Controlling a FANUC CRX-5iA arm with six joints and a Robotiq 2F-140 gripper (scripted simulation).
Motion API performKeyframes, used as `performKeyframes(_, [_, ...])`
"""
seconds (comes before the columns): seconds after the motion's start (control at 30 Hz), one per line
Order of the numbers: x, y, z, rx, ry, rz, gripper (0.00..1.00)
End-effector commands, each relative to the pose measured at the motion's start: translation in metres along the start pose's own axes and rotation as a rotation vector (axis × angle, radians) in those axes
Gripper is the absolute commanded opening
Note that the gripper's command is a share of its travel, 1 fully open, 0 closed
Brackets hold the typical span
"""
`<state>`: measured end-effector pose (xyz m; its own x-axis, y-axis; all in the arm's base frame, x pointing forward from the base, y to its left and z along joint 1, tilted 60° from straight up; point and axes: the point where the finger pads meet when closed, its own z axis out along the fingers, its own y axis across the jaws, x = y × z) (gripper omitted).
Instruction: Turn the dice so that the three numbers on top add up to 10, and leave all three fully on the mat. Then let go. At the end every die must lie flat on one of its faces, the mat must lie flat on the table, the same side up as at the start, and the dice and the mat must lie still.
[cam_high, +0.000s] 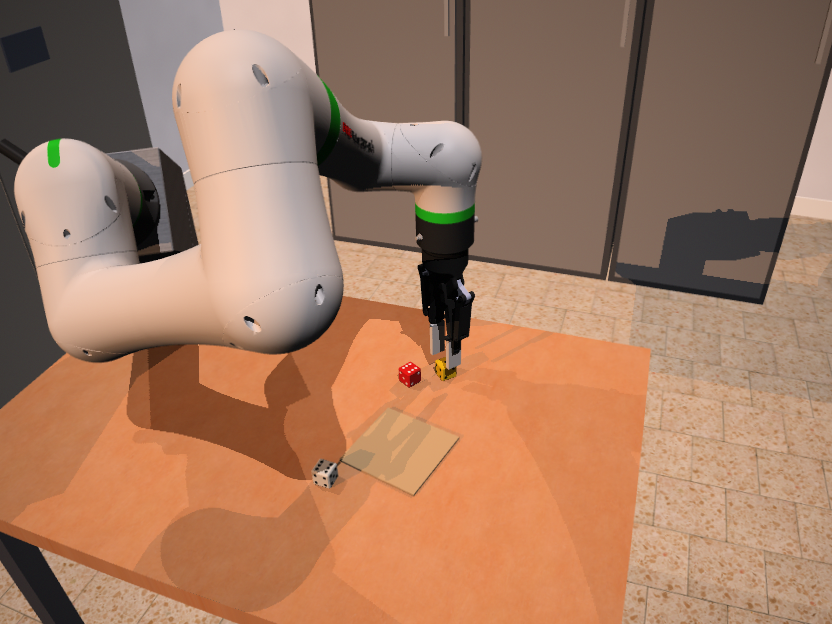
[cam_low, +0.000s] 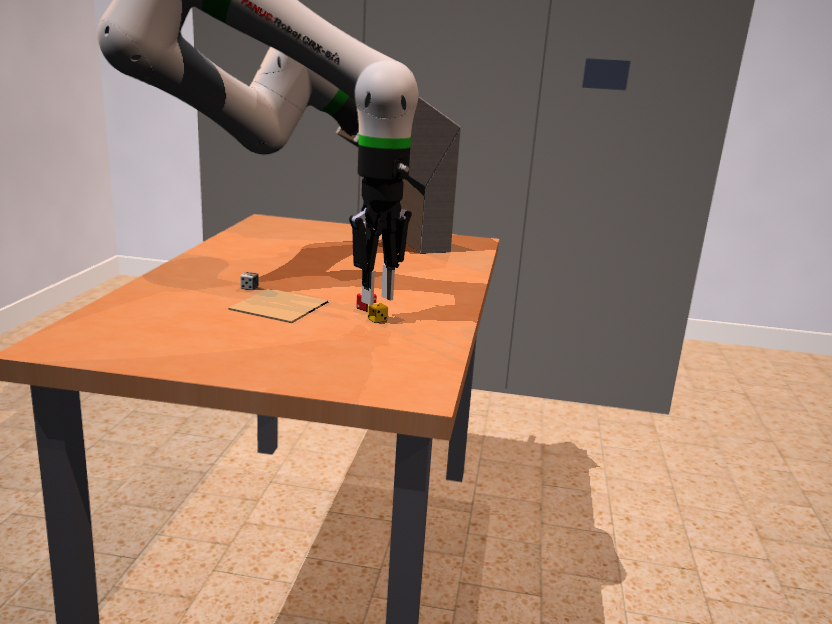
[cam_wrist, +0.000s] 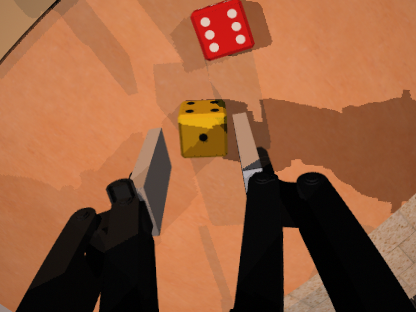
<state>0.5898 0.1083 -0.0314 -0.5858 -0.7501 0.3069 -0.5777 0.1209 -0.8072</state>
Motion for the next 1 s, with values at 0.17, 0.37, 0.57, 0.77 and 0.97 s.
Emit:
performKeyframes(0.17, [0.000,0.000,0.000,0.000,0.000,0.000,0.28])
performKeyframes(0.37, [0.000,0.000,0.006,0.000,0.000,0.000,0.28])
performKeyframes(0.57, [0.000,0.000,0.018,0.000,0.000,0.000,0.28])
performKeyframes(0.77, [0.000,0.000,0.027,0.000,0.000,0.000,0.28])
performKeyframes(0.97, [0.000,0.000,0.035,0.000,0.000,0.000,0.28])
